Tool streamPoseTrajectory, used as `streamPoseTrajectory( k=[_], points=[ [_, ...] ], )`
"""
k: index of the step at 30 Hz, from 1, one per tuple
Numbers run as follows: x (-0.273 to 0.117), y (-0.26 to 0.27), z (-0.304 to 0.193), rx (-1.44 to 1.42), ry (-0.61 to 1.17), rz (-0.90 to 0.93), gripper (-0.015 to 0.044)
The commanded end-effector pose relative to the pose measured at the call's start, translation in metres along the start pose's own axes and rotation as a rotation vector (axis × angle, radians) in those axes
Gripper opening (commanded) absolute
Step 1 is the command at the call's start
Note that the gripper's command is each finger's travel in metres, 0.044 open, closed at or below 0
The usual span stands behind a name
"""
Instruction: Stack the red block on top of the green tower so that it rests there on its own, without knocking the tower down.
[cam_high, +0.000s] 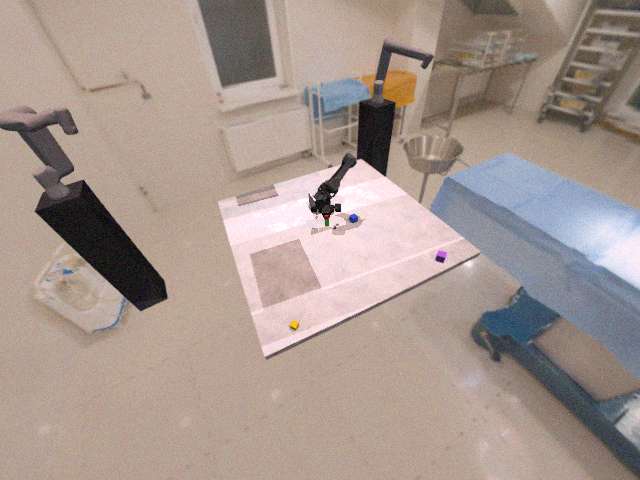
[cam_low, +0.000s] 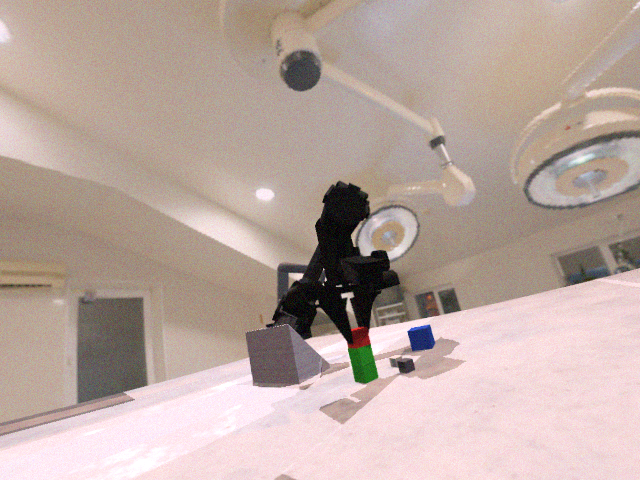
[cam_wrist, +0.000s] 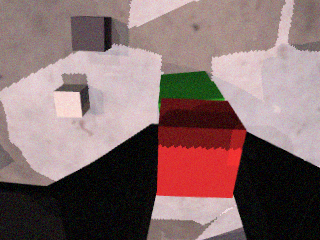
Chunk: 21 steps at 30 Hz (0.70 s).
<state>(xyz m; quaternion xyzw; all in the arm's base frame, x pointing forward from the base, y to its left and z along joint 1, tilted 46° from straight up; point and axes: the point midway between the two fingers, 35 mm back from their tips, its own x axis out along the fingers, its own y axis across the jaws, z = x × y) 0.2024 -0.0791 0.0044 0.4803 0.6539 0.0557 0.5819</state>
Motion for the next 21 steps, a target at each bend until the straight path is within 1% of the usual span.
streamPoseTrajectory(
  k=[1,17,18,21],
  points=[
    [-0.0031,0.0001,-0.0003,0.004,0.001,0.003,0.0],
    [-0.0003,-0.0002,-0.0002,0.002,0.0,0.001,0.042],
    [-0.0003,-0.0002,-0.0002,0.002,0.0,0.001,0.044],
    [-0.0003,-0.0002,-0.0002,0.002,0.0,0.001,0.044]
  ],
)
